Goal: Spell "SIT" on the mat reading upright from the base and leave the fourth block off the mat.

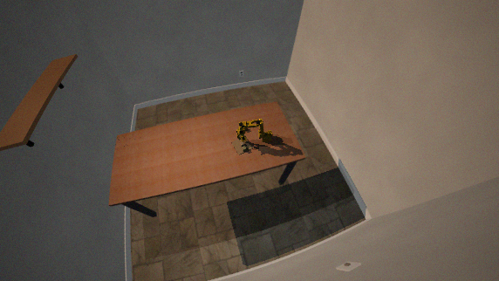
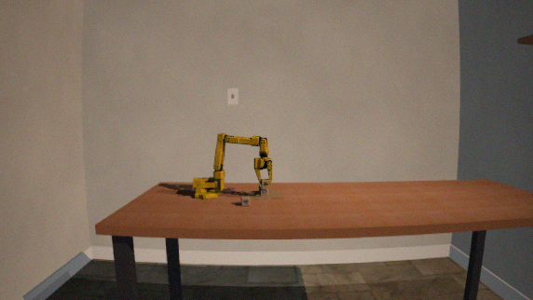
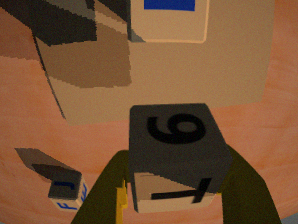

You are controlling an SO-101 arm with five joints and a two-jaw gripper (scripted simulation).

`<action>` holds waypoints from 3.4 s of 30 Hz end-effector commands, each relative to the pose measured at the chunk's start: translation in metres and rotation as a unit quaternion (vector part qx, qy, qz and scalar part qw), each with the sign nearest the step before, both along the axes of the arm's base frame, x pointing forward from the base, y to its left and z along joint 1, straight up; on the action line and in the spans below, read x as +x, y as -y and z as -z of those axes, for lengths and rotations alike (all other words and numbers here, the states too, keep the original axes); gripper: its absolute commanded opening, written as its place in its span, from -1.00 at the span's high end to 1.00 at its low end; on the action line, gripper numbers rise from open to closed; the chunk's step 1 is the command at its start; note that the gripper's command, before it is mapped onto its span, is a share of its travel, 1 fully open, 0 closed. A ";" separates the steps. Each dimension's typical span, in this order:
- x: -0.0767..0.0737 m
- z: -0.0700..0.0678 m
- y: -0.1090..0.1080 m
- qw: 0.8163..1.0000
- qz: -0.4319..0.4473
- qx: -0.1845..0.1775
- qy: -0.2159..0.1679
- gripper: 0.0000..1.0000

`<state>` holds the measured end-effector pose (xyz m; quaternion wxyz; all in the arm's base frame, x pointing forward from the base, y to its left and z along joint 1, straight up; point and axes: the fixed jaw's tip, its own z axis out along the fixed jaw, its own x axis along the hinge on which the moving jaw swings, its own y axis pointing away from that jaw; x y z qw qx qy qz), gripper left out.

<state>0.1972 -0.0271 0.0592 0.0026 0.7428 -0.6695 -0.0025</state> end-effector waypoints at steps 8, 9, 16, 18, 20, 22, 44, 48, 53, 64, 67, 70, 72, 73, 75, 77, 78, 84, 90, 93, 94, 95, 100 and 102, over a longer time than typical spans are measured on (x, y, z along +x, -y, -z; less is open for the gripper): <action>0.007 -0.012 0.000 0.999 0.001 -0.004 0.035 1.00; 0.007 -0.012 0.000 0.999 0.000 -0.003 0.035 1.00; 0.007 -0.012 -0.001 0.999 -0.001 -0.003 0.035 1.00; 0.007 -0.012 -0.001 0.999 -0.001 -0.003 0.035 1.00; 0.007 -0.012 -0.001 0.999 -0.001 -0.003 0.035 1.00; 0.007 -0.012 -0.001 0.999 -0.001 -0.003 0.035 1.00; 0.007 -0.004 -0.001 0.999 -0.002 -0.003 0.035 1.00; 0.007 -0.001 -0.001 0.999 -0.002 -0.003 0.035 1.00; 0.007 0.000 -0.001 0.999 -0.002 -0.003 0.035 1.00; 0.007 0.004 -0.001 0.999 -0.002 -0.003 0.035 1.00; 0.007 0.006 -0.001 0.999 -0.002 -0.003 0.035 1.00; 0.007 0.006 -0.001 0.999 -0.002 -0.003 0.035 1.00; 0.007 0.006 -0.001 0.999 -0.002 -0.003 0.035 1.00; 0.007 0.006 -0.001 0.999 -0.002 -0.003 0.035 1.00; 0.007 0.006 -0.001 0.999 -0.002 -0.003 0.035 1.00; 0.007 0.007 -0.001 0.999 -0.002 -0.003 0.035 1.00; 0.008 0.008 -0.001 0.999 -0.002 -0.003 0.035 1.00; 0.008 0.012 -0.001 0.999 -0.002 -0.003 0.035 1.00; 0.008 0.012 -0.001 0.999 -0.002 -0.003 0.035 1.00; 0.008 0.013 -0.001 0.999 -0.002 -0.003 0.035 1.00; 0.008 0.013 -0.001 0.999 -0.002 -0.003 0.035 1.00; 0.008 0.014 -0.001 0.999 -0.002 -0.003 0.035 1.00; 0.008 0.017 -0.001 0.999 -0.002 -0.003 0.035 1.00; 0.008 0.018 -0.001 0.999 -0.002 -0.003 0.035 1.00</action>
